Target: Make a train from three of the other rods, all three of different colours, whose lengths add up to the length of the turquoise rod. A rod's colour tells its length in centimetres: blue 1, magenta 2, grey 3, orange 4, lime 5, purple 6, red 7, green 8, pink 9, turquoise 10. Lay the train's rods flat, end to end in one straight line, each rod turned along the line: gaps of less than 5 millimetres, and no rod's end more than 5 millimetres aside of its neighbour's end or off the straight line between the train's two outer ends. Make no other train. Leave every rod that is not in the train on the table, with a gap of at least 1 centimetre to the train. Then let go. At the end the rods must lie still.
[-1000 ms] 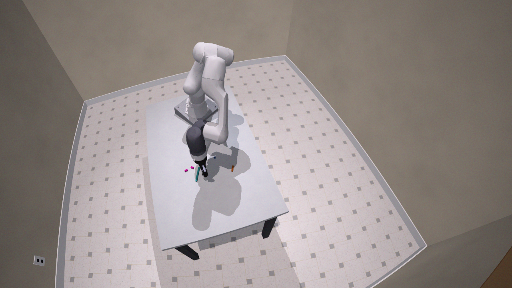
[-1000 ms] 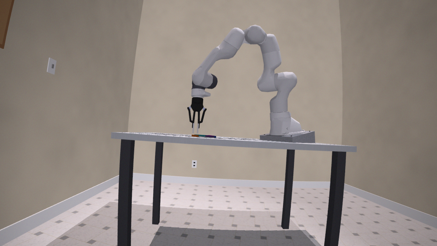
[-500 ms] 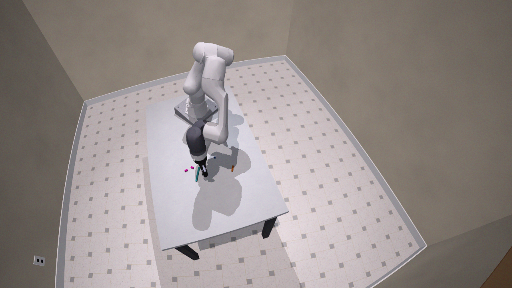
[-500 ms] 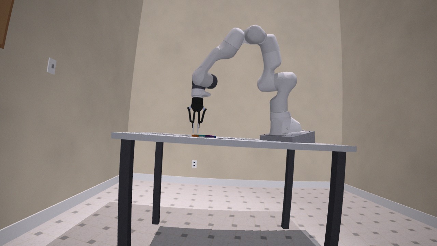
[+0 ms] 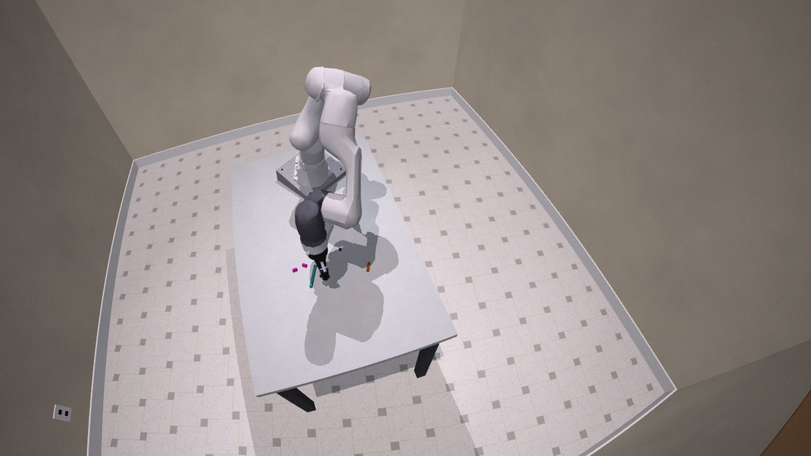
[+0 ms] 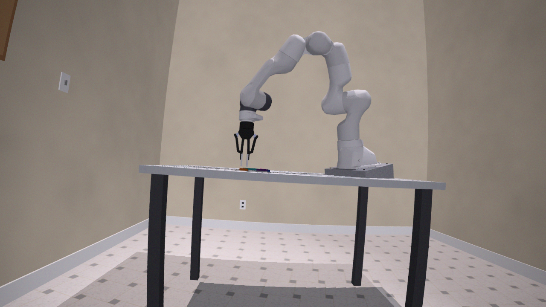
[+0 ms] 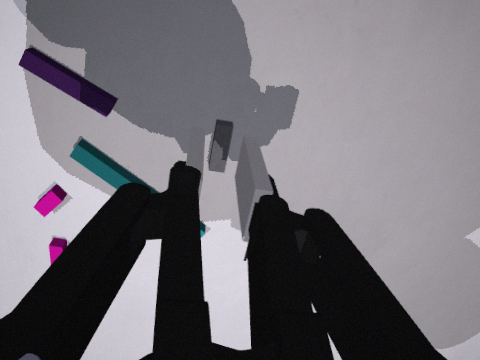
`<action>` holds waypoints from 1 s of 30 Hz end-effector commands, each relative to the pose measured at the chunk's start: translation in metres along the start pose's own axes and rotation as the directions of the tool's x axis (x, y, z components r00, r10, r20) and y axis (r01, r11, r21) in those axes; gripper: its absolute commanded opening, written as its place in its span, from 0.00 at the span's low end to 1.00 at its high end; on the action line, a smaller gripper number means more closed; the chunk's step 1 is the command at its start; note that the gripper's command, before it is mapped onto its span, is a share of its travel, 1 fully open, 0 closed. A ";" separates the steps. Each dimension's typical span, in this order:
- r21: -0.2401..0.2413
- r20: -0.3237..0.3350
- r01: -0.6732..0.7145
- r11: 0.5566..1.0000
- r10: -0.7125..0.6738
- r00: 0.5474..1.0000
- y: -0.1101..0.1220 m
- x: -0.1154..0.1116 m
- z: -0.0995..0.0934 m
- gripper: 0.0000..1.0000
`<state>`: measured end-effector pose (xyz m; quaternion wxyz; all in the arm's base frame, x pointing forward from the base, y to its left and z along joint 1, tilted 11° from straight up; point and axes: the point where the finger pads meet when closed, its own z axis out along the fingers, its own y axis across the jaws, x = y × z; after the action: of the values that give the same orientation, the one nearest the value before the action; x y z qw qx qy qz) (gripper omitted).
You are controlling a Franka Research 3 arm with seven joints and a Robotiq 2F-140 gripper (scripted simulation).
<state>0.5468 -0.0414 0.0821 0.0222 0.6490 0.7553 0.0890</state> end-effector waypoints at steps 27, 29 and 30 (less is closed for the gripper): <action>-0.001 0.001 0.006 1.000 -0.006 1.000 0.000 0.000 0.016 0.15; -0.001 0.001 0.006 1.000 -0.006 1.000 0.000 0.000 0.016 0.15; -0.001 0.001 0.006 1.000 -0.006 1.000 0.000 0.000 0.016 0.15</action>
<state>0.5477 -0.0390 0.0658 0.0204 0.6508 0.7538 0.0884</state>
